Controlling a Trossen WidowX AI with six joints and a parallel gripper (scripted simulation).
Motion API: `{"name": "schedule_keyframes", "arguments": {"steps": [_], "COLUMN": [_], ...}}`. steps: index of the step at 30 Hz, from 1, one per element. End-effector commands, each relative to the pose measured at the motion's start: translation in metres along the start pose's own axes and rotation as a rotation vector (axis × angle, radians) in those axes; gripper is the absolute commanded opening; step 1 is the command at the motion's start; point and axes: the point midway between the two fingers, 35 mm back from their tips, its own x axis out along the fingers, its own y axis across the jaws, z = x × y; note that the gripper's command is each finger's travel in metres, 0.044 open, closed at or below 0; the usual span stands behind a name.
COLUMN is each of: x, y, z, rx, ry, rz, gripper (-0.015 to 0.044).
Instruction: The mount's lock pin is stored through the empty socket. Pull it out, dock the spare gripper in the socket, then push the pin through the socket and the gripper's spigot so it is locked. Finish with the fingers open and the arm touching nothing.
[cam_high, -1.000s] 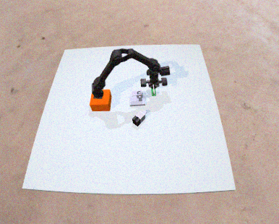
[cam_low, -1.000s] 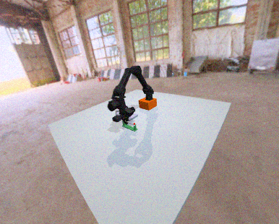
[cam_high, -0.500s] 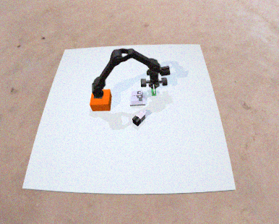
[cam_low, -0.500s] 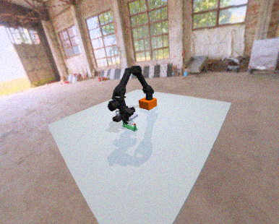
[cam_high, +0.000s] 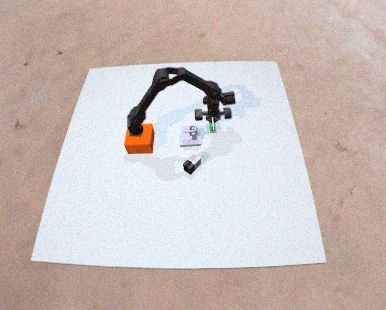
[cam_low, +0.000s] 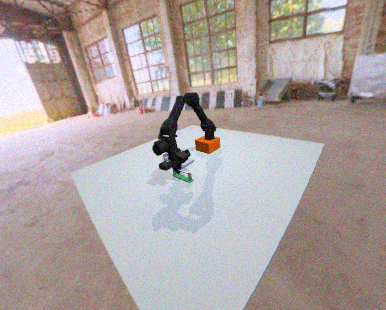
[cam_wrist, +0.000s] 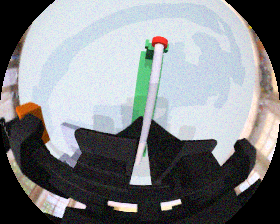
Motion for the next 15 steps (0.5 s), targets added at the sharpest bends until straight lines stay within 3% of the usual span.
{"name": "schedule_keyframes", "arguments": {"steps": [1, 14, 15], "x": [0.0041, 0.0004, 0.0004], "y": [0.0006, -0.0001, -0.0001], "z": [-0.0006, 0.0000, 0.0000], "rx": [-0.002, 0.000, 0.000], "ry": [0.001, 0.000, 0.000], "rz": [0.005, 0.000, 0.000], "gripper": [0.0000, 0.0000, 0.0026]}}
